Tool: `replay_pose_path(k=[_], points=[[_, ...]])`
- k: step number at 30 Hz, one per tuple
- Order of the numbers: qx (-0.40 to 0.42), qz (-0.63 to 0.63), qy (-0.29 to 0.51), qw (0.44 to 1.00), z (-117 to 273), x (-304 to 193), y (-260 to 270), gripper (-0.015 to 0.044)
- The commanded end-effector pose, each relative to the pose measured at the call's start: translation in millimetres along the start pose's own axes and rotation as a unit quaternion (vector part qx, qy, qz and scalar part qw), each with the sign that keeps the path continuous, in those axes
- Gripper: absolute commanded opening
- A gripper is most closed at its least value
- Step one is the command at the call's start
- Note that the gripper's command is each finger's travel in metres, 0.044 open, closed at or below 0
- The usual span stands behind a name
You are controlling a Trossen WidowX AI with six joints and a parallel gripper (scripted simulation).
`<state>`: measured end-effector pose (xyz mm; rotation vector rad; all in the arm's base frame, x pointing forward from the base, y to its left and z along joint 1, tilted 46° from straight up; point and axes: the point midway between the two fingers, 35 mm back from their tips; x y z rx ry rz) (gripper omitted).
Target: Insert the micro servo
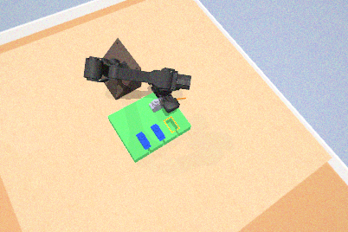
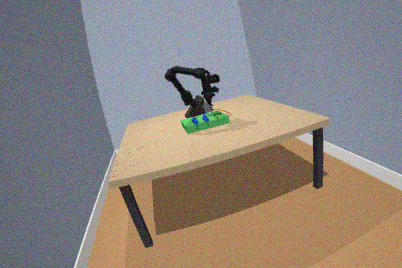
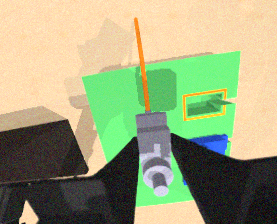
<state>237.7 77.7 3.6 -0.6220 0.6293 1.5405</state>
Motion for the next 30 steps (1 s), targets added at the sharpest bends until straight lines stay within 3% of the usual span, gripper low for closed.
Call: replay_pose_path(k=[1,15,30], points=[[-0.002,-0.065,-0.002,0.998,1.2,1.4,-0.8,0.0000],[-0.001,-0.303,-0.003,0.953,1.2,1.4,-0.9,0.0000],[0.000,-0.537,-0.003,0.844,1.2,1.4,-0.9,0.0000]])
Point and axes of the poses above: the point midway between the two fingers, 35 mm back from their tips, its own z axis back along the fingers, its own y axis across the jaws, x = y × z, and after that the axes turned 7 degrees about z, right-handed
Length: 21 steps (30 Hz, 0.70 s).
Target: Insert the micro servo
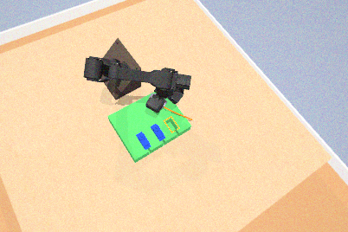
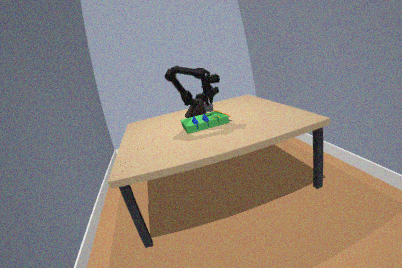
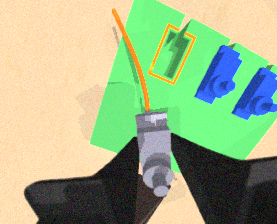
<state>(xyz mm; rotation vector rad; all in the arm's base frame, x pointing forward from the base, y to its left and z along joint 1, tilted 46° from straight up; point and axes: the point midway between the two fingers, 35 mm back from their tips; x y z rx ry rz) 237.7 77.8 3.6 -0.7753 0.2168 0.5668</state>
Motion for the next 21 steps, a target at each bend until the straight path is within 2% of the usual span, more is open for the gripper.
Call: replay_pose_path(k=[1,11,21], points=[[0.001,-0.066,-0.002,0.998,1.2,1.4,0.7,0.0000],[0.002,-0.233,-0.002,0.972,1.2,1.4,0.7,0.0000],[0.002,-0.245,-0.002,0.970,1.3,9.5,-5.1,0.0000]])
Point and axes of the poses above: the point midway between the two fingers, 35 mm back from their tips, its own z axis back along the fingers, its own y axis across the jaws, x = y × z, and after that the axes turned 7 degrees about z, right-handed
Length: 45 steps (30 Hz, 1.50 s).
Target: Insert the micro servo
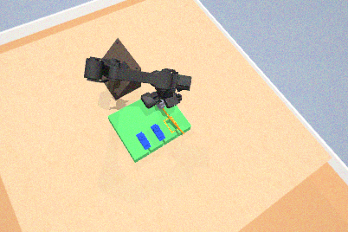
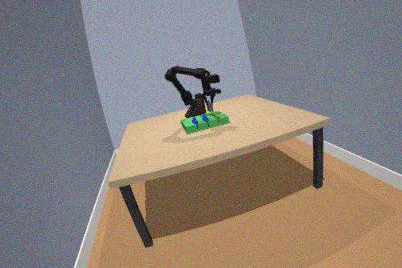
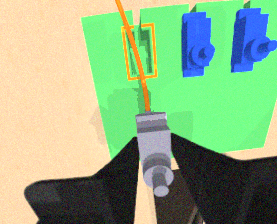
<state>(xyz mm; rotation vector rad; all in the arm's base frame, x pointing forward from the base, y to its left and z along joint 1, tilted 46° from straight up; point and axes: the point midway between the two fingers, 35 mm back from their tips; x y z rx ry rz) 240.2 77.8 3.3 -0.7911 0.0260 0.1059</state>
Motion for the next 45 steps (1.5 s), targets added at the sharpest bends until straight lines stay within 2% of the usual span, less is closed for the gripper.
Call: replay_pose_path(k=[1,26,45], points=[[0.001,-0.004,-0.003,1.000,1.6,12.0,-0.4,0.0000],[0.000,-0.006,-0.005,1.000,2.8,105.0,-13.9,0.0000],[0.000,-0.006,-0.005,1.000,-17.2,108.3,-14.9,0.0000]])
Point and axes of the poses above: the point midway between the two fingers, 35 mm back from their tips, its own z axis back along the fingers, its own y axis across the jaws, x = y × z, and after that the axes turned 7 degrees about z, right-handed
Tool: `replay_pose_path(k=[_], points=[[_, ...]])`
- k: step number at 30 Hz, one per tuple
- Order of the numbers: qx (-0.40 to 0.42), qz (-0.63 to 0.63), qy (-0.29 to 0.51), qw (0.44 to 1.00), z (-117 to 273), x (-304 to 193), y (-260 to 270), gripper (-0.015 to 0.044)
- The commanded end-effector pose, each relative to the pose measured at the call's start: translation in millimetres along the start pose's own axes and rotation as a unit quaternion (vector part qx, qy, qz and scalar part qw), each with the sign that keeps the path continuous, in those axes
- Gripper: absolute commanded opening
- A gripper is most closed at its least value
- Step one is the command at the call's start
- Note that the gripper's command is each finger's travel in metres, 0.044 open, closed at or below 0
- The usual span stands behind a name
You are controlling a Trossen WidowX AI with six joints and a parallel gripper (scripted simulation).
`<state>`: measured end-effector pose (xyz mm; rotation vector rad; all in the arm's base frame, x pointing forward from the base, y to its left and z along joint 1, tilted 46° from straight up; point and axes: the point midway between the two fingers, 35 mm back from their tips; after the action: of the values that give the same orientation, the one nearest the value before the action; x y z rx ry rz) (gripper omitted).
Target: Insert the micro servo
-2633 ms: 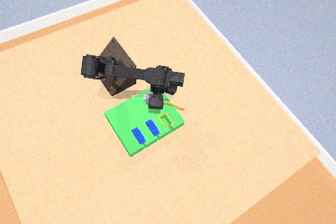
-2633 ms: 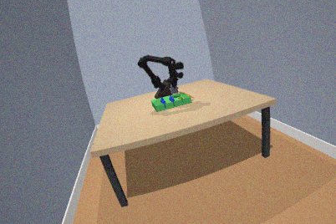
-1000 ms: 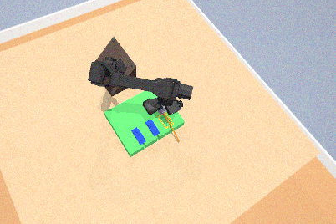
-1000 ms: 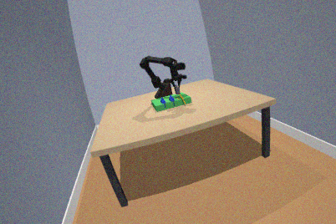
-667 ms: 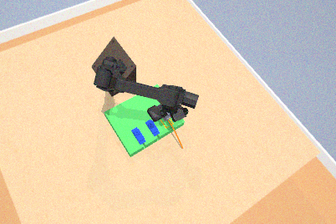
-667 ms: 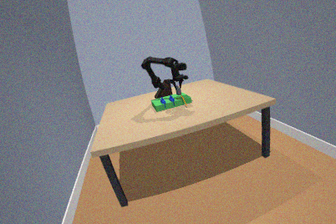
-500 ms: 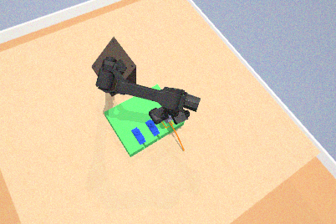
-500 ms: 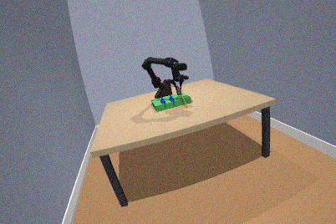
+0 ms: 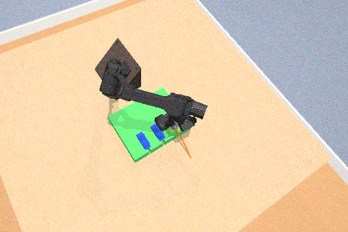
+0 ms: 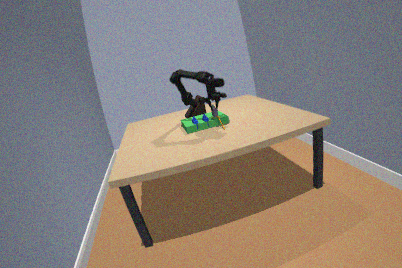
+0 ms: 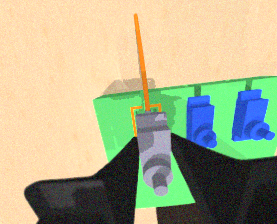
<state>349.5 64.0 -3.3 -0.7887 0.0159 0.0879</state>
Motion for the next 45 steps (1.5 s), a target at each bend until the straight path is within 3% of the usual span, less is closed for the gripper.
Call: replay_pose_path(k=[1,45], points=[[-0.001,0.004,-0.004,1.000,-1.0,0.4,1.5,0.0000],[-0.002,0.004,-0.004,1.000,-29.6,1.1,2.5,0.0000]])
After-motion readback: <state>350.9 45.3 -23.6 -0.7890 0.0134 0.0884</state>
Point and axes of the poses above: the point midway between the two fingers, 35 mm back from their tips, its own z axis back along the fingers, its own y axis across the jaws, x = y × z, and after that the axes turned 7 degrees about z, right-handed
